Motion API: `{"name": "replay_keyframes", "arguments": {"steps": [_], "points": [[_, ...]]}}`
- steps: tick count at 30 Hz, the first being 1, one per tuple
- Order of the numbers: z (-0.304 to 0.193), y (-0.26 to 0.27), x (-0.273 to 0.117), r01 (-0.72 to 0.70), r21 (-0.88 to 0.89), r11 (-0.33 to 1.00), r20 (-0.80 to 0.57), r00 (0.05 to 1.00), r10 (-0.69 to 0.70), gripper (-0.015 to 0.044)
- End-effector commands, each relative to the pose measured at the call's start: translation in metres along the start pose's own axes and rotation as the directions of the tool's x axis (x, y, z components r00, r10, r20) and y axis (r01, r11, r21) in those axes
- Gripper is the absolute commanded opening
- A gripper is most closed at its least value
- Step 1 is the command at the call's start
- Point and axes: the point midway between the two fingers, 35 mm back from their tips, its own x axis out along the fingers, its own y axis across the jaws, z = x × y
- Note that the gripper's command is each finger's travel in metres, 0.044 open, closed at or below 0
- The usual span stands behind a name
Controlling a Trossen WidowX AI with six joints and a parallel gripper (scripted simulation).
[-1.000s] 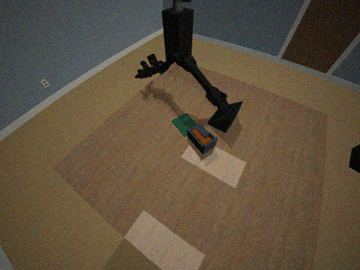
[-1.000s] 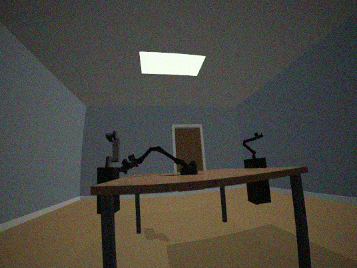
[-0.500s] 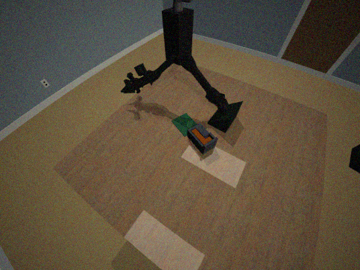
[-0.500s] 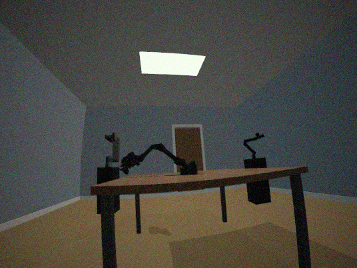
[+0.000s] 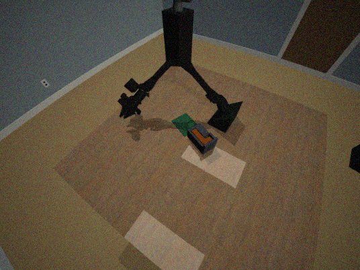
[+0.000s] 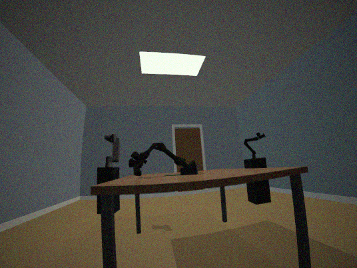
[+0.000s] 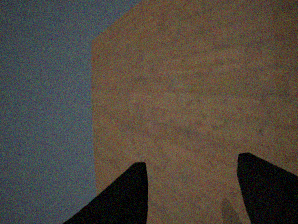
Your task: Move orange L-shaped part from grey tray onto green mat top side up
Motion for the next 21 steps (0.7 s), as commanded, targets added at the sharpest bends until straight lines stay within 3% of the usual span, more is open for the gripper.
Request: {"name": "replay_keyframes", "arguments": {"steps": [1, 7, 13, 17, 21], "points": [[-0.071, 0.015, 0.02, 0.064, 0.065, 0.996, -0.173, 0.984, -0.052, 0.018], [-0.201, 0.051, 0.022, 0.213, 0.046, 0.976, -0.465, 0.869, -0.167, 0.018], [-0.324, 0.082, -0.021, 0.323, -0.144, 0.935, -0.659, 0.674, -0.334, 0.018], [-0.393, 0.093, -0.071, 0.327, -0.354, 0.876, -0.703, 0.525, -0.48, 0.018], [-0.44, 0.095, -0.129, 0.293, -0.575, 0.763, -0.643, 0.415, -0.644, 0.018]]}}
